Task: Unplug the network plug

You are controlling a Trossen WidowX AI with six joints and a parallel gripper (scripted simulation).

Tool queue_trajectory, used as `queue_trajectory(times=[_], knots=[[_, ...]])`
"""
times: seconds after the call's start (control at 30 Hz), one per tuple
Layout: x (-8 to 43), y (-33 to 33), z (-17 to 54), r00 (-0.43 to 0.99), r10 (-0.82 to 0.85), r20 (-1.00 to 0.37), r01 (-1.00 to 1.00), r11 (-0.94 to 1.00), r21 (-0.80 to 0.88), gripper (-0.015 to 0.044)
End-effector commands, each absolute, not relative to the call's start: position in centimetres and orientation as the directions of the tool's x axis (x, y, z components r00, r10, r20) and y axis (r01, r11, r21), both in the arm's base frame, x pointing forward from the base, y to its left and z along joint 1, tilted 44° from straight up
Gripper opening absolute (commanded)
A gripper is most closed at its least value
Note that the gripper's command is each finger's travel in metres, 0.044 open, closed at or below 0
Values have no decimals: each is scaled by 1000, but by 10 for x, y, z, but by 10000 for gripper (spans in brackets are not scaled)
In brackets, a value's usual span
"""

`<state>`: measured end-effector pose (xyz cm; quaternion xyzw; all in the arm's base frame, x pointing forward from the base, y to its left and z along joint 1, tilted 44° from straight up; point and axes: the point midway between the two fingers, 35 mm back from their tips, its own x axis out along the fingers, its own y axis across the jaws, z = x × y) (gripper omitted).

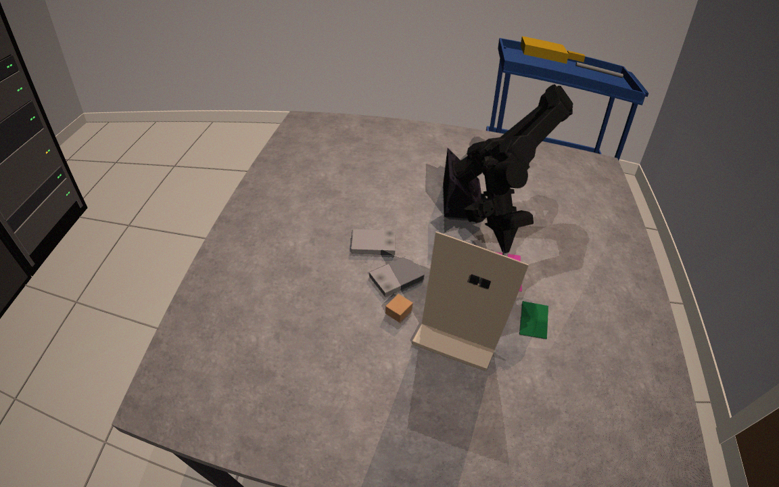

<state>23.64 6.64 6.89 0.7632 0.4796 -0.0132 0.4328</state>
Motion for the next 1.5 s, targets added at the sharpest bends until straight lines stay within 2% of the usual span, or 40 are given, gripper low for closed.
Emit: queue_trajectory(times=[0.0, 1.47], knots=[[236, 68, 63, 537, 718, -443, 751, -167, 639, 0], [236, 94, 37, 538, 718, -441, 750, -170, 639, 0]])
